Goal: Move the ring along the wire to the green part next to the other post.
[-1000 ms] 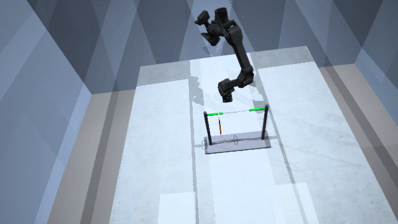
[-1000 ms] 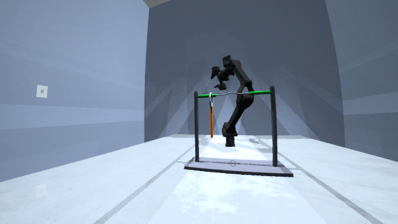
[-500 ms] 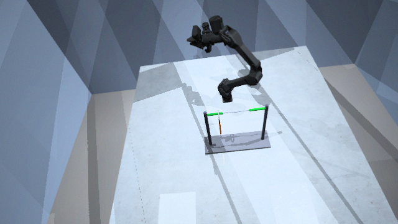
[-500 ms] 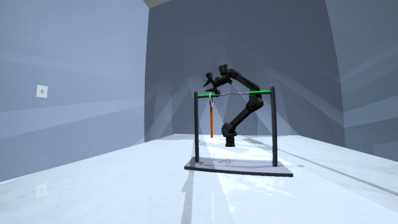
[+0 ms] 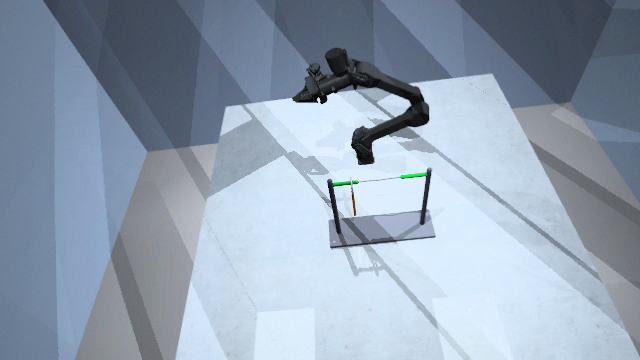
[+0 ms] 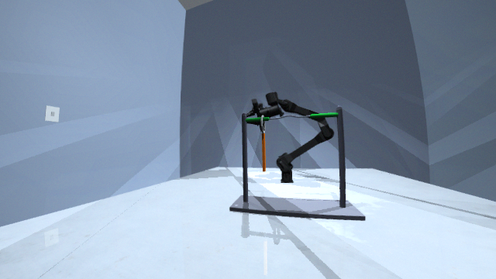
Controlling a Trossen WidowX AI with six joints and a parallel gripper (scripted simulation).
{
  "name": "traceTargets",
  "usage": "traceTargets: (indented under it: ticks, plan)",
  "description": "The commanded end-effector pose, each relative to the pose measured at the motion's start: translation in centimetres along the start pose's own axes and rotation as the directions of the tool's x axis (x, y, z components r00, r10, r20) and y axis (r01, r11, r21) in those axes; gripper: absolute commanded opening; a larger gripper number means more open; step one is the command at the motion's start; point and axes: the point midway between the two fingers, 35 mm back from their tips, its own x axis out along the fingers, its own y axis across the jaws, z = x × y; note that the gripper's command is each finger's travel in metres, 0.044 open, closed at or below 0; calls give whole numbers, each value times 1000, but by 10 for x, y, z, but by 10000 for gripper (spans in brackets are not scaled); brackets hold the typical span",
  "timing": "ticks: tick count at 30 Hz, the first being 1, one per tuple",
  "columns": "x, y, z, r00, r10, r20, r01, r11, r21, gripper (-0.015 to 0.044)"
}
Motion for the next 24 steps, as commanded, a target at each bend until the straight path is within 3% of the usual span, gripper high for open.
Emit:
traceTargets:
  ticks: [1, 12, 24]
  plan:
    - [12, 1, -29, 993, 73, -98, -82, 992, -93, 160]
    - [30, 1, -116, 906, 240, -349, -345, 896, -280, 160]
    - [17, -10, -218, 710, 366, -602, -653, 661, -368, 160]
